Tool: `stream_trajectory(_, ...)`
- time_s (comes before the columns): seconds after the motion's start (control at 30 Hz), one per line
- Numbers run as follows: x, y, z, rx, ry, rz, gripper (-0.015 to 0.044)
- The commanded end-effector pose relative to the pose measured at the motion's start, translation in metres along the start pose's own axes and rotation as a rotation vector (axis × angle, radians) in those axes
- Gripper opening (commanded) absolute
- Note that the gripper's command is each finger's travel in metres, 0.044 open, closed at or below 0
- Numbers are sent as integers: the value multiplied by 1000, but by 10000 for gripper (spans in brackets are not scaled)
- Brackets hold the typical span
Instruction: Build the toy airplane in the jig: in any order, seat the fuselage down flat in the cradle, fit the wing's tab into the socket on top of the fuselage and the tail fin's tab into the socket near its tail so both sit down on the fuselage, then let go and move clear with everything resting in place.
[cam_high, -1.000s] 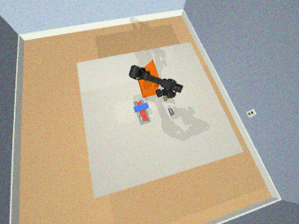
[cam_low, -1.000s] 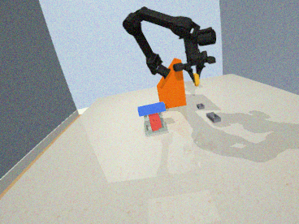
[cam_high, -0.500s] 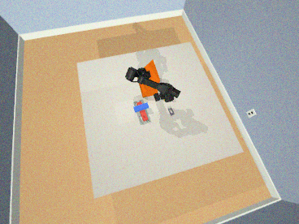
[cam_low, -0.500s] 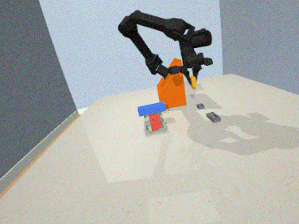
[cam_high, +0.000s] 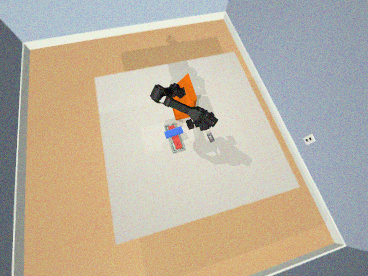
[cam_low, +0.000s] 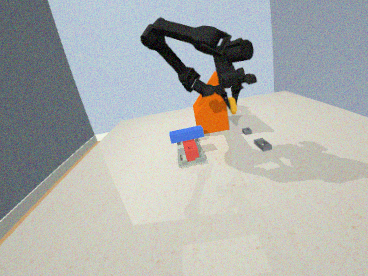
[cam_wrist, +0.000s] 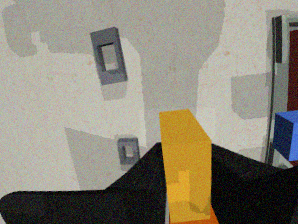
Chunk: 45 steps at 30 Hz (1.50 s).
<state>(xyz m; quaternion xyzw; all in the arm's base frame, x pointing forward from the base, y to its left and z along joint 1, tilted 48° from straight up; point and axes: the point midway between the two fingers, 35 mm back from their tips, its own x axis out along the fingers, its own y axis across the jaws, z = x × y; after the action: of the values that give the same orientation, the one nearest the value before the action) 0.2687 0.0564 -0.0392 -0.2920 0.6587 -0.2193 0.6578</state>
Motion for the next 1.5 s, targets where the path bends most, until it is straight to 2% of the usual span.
stream_trajectory(0.0,-1,-10,9,-2,-14,3,0)
stream_trajectory(1.47,17,-130,46,-27,-24,-59,0)
